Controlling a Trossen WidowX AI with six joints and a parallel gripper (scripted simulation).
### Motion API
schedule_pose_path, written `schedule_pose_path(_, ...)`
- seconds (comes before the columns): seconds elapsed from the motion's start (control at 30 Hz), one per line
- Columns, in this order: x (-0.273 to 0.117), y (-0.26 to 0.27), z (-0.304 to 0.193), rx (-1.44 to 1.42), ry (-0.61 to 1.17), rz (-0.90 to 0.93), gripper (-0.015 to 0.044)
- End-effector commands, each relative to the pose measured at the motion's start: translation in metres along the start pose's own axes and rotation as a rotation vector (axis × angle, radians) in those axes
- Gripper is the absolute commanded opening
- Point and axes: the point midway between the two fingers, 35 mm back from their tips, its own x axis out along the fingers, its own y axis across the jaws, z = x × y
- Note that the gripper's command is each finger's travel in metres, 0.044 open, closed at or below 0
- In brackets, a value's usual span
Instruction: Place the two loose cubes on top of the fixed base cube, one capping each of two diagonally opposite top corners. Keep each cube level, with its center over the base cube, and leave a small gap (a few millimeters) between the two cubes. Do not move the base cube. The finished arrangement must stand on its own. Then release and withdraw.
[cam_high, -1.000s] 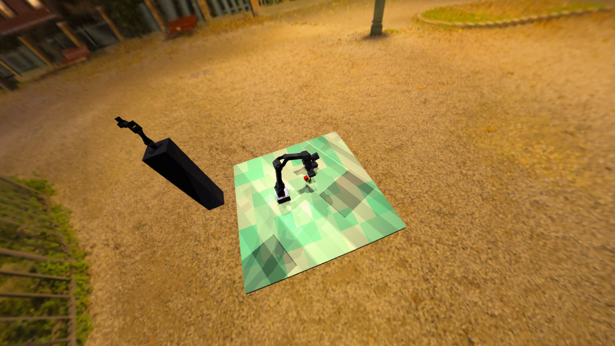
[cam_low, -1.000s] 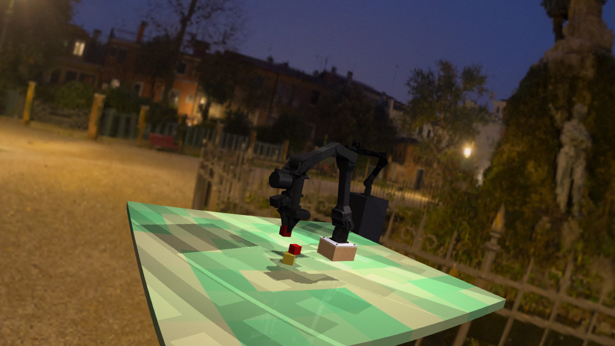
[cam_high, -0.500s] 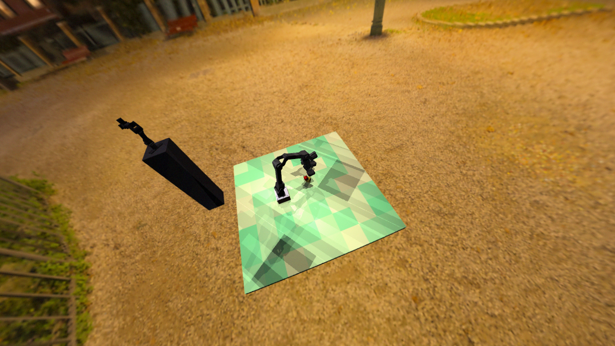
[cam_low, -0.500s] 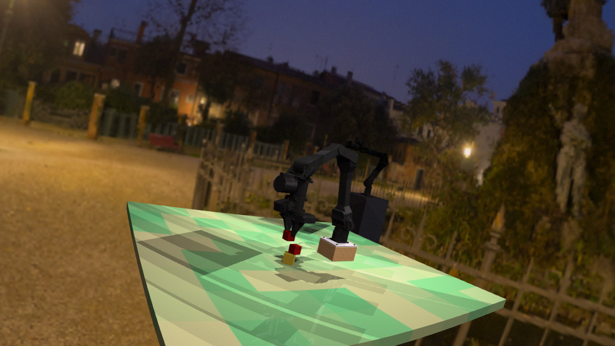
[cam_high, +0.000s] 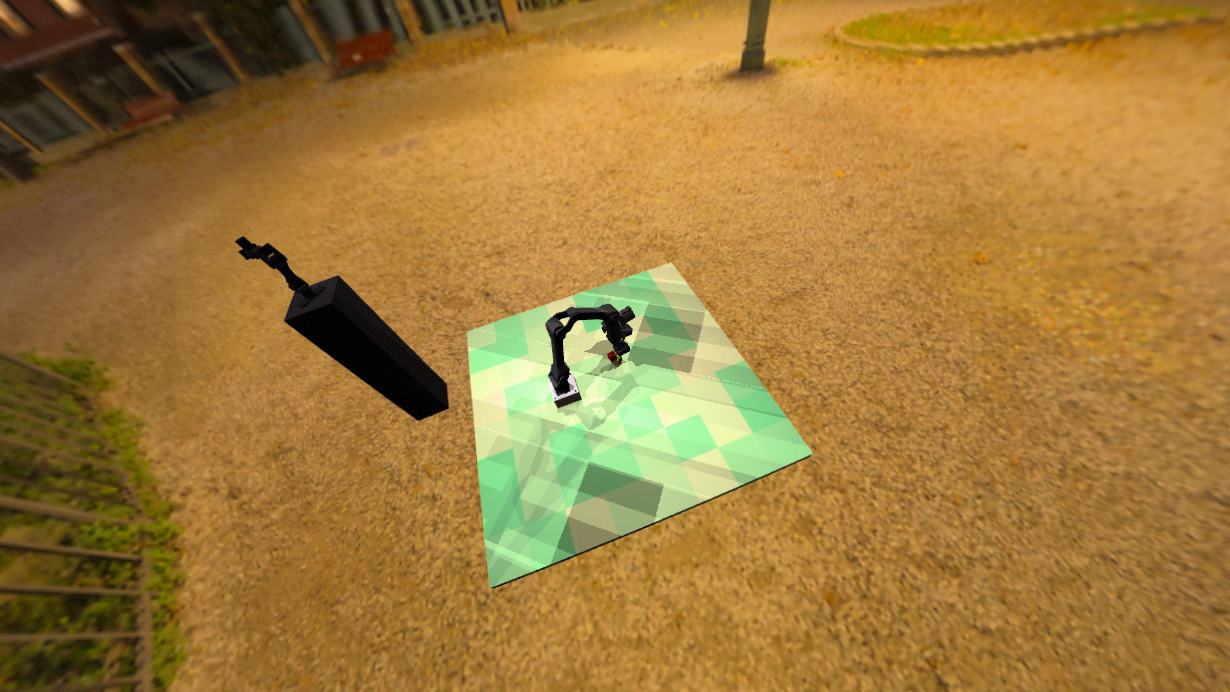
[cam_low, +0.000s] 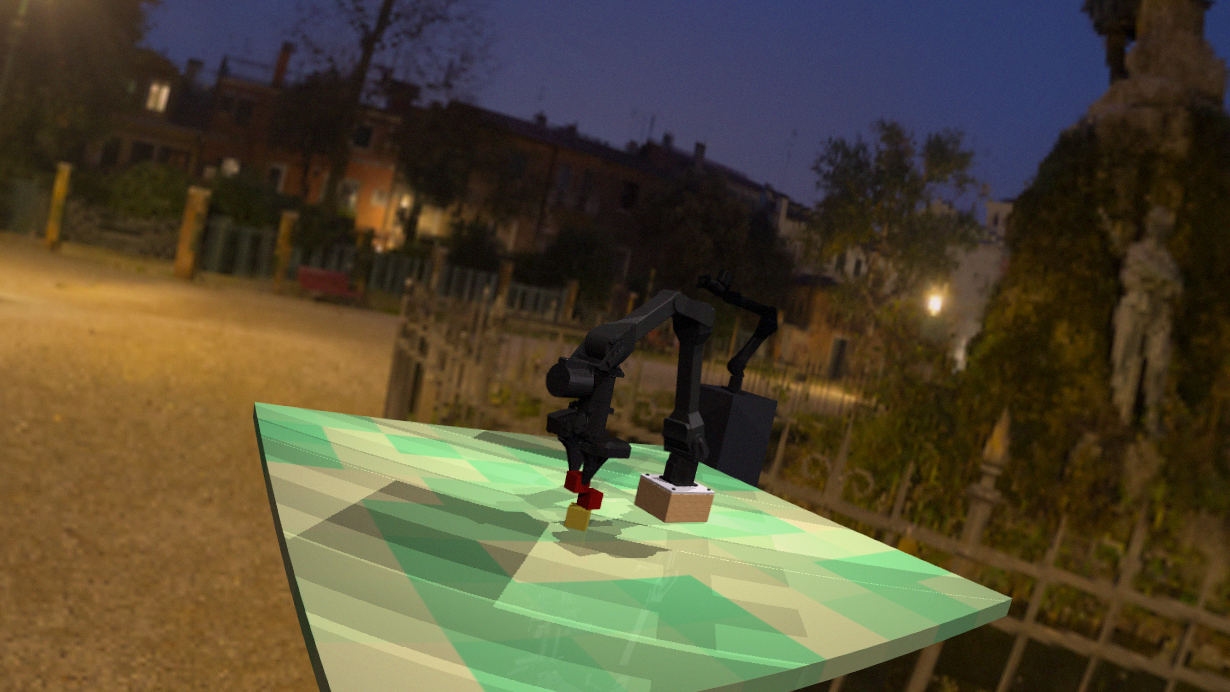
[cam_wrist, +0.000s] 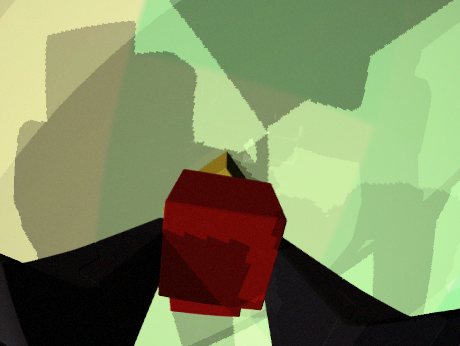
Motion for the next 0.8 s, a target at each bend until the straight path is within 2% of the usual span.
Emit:
schedule_pose_path(0.0, 0.001, 0.0, 0.0, -0.005, -0.001, -0.001, 0.0105)
schedule_pose_path(0.4, 0.029, 0.0, 0.002, -0.001, 0.0, 0.0, 0.0105)
schedule_pose_path(0.77, 0.03, 0.0, 0.002, -0.001, 0.0, 0.0, 0.0105)
